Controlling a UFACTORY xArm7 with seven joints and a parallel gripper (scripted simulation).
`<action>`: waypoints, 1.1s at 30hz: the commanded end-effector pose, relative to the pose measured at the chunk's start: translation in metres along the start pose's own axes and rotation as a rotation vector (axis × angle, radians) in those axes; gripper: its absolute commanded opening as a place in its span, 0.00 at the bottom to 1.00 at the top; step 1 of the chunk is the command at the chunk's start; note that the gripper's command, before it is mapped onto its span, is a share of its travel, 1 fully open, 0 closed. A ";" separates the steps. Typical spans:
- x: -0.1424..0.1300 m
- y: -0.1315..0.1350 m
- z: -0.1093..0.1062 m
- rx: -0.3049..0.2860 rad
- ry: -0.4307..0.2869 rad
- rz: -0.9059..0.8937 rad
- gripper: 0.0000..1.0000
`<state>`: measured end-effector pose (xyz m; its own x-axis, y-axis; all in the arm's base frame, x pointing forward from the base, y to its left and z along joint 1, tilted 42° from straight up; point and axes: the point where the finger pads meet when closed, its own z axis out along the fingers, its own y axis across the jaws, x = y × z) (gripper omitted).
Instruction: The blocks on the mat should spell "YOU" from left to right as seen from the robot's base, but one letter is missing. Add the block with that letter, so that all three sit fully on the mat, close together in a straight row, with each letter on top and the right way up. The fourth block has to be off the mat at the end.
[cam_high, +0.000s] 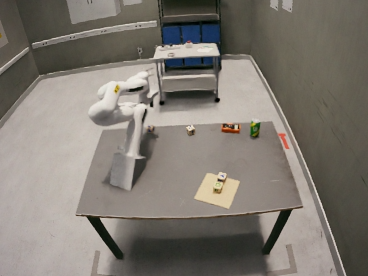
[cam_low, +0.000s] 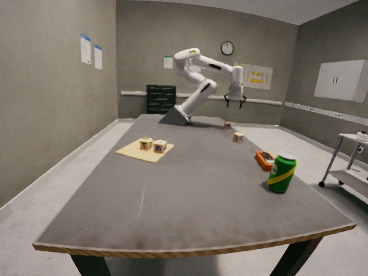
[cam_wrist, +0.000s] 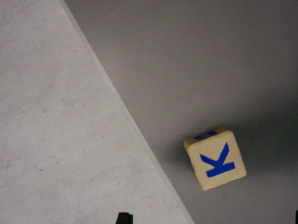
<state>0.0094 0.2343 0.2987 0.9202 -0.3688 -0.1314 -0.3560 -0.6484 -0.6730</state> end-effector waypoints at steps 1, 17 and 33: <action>0.042 -0.036 -0.004 -0.046 -0.035 -0.025 1.00; 0.204 -0.051 0.005 -0.025 0.028 0.039 1.00; 0.214 -0.049 0.005 -0.025 0.035 0.045 1.00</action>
